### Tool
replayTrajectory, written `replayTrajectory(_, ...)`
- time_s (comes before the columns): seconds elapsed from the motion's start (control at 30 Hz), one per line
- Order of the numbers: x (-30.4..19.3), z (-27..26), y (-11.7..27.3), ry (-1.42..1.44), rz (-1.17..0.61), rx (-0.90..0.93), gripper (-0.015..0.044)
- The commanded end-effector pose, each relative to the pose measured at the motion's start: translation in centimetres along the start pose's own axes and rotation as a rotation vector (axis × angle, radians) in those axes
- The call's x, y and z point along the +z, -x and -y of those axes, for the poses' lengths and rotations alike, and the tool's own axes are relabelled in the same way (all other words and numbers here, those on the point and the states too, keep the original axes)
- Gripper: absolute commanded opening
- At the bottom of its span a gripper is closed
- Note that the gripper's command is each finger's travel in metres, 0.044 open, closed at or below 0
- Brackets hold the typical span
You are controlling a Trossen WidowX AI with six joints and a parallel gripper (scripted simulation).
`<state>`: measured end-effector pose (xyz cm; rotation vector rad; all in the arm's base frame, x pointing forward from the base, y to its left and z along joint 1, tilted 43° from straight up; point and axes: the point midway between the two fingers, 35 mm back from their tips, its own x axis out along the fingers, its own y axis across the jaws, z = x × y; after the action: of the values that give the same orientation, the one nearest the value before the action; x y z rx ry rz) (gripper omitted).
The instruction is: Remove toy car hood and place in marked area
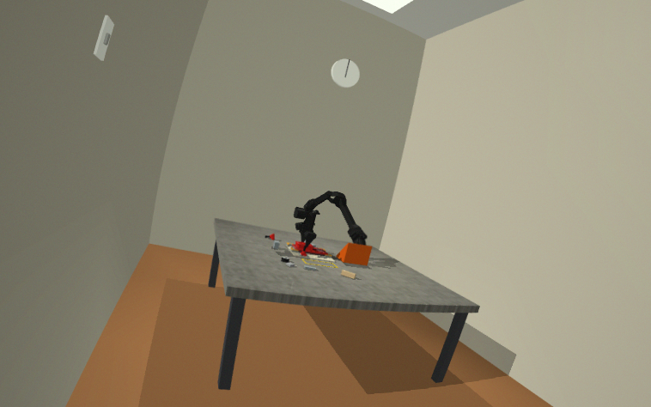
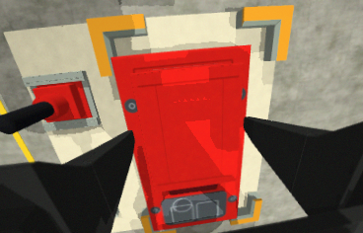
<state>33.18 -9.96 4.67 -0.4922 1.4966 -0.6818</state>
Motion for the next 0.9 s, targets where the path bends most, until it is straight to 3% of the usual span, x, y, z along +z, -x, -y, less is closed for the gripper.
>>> replayTrajectory(0.0, -0.13, 0.03, -0.40, 0.005, -0.004, -0.004, 0.0440)
replayTrajectory(0.1, -0.13, 0.04, -0.53, 0.005, -0.004, -0.004, 0.0440)
replayTrajectory(0.23, 0.00, 0.00, -0.19, 0.000, 0.000, 0.000, 0.0335)
replayTrajectory(0.53, 0.00, 0.00, -0.19, 0.000, 0.000, 0.000, 0.0275)
replayTrajectory(0.87, 0.01, -0.01, 0.29, 0.000, 0.000, 0.000, 0.0012)
